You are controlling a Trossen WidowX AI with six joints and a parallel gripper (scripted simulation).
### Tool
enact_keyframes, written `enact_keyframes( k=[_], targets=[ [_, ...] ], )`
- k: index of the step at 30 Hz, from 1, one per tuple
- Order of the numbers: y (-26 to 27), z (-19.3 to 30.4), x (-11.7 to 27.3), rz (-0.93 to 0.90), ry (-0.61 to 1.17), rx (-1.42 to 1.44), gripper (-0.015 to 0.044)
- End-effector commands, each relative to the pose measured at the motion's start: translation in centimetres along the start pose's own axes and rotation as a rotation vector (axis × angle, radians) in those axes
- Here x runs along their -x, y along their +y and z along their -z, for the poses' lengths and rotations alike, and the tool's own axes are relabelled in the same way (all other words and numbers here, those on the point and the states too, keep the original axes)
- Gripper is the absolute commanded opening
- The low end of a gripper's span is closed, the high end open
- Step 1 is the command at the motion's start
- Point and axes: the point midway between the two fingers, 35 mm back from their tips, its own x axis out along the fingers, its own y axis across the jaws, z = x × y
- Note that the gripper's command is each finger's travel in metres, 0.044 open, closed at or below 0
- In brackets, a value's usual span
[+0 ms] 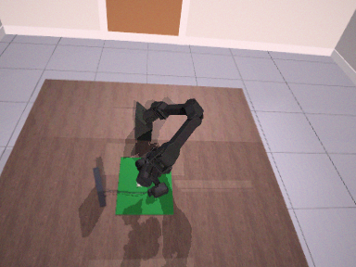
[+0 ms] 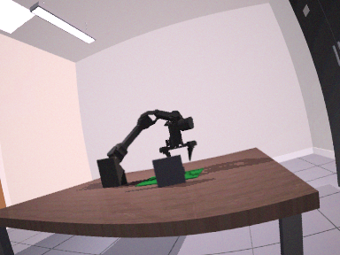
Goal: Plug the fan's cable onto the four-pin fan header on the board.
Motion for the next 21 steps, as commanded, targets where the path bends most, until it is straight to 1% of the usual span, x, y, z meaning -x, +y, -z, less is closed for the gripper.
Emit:
enact_keyframes(
  k=[1, 21],
  targets=[
    [0.0, -0.2, -0.8, 0.001, -0.005, -0.006, 0.0440],
    [0.0, -0.2, -4.1, 0.002, -0.006, -0.006, 0.0440]
  ],
)
